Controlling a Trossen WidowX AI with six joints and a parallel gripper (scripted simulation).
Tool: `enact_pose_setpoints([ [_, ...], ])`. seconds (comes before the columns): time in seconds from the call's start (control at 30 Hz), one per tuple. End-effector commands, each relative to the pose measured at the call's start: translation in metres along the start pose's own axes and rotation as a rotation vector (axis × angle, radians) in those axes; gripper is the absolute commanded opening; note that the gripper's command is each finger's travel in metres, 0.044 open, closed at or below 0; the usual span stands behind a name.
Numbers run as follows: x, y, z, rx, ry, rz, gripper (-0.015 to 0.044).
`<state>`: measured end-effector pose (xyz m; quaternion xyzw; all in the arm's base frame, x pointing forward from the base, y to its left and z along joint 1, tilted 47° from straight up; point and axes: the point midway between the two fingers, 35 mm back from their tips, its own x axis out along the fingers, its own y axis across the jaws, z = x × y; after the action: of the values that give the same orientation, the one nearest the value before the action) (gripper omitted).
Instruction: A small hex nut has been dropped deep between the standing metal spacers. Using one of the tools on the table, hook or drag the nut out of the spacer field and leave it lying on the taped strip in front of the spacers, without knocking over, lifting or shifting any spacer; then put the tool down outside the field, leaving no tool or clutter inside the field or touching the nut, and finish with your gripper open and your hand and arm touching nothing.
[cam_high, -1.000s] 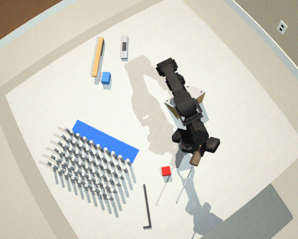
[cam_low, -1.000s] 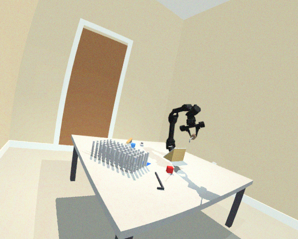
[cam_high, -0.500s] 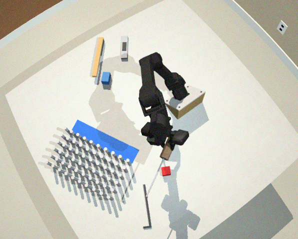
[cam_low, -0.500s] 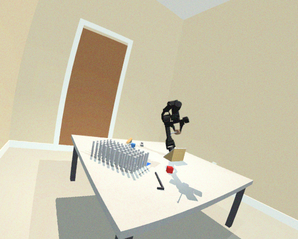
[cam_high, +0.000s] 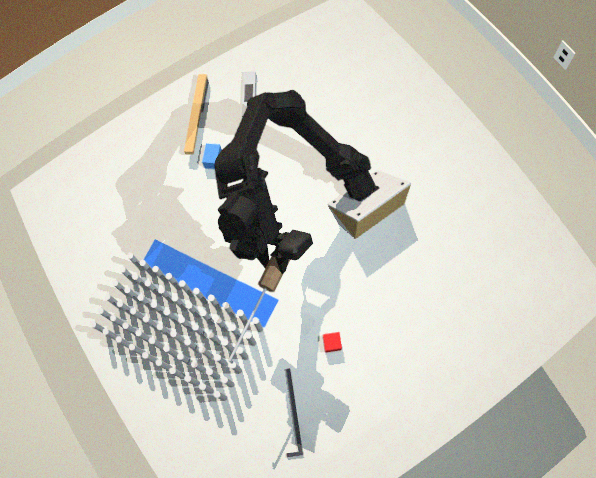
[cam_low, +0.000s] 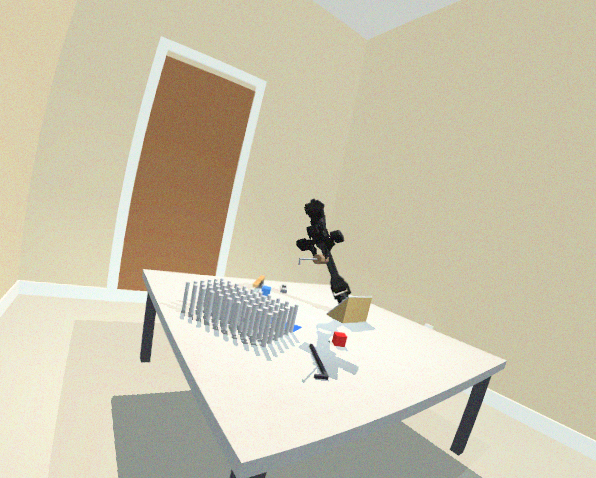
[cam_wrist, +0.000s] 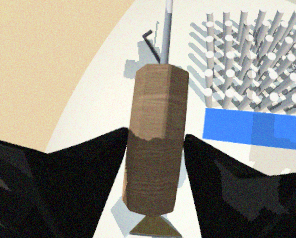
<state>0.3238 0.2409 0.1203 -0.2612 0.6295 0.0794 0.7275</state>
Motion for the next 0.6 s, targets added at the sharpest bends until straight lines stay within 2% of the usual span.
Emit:
enact_pose_setpoints([
  [0.0, -0.006, -0.014, -0.005, -0.006, 0.002, 0.015, 0.0000],
  [0.57, -0.046, -0.141, -0.044, -0.021, -0.011, -0.060, 0.0000],
])
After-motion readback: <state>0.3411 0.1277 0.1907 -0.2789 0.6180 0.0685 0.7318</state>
